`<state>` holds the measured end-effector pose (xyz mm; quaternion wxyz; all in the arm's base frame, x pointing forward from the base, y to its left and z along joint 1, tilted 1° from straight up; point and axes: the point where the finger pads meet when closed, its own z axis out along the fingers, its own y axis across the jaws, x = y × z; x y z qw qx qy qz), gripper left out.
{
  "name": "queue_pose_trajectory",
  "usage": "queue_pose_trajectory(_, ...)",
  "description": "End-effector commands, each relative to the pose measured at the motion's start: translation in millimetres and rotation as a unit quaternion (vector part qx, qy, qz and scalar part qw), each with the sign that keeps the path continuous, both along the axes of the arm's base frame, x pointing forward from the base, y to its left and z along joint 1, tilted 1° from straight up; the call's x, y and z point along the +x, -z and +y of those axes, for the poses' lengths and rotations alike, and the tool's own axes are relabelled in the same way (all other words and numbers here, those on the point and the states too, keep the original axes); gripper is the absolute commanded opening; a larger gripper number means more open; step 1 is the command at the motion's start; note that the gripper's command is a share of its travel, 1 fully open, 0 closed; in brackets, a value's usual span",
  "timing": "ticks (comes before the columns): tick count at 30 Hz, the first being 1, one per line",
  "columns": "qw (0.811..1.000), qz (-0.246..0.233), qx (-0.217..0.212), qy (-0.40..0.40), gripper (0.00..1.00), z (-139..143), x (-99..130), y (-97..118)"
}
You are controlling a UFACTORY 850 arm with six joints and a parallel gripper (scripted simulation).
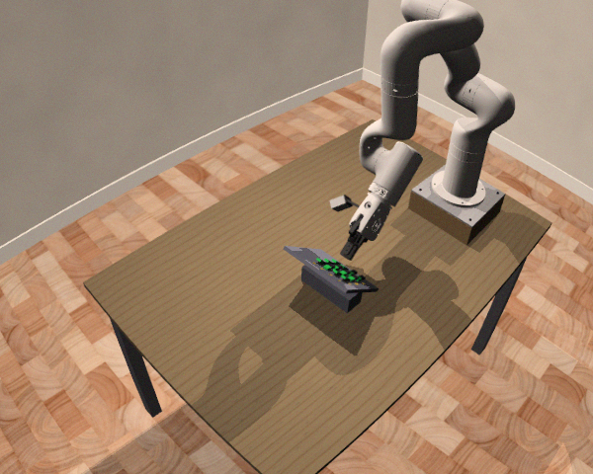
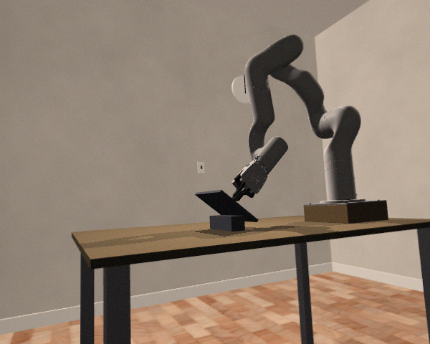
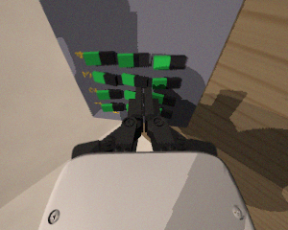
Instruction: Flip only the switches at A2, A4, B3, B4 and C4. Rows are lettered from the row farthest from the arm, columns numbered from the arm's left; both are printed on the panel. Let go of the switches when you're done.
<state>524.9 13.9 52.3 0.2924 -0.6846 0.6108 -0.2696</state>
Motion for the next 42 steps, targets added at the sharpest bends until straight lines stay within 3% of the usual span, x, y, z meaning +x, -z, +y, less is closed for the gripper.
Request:
queue_pose_trajectory(1, 1.0, -0.001, 0.0, 0.0, 0.0, 0.1, 1.2, -0.1)
queue_pose_trajectory(13, 1.0, -0.001, 0.0, 0.0, 0.0, 1.6, 16.8, 14.5)
queue_pose_trajectory(42, 1.0, -0.001, 0.0, 0.0, 0.0, 2.0, 21.6, 19.1)
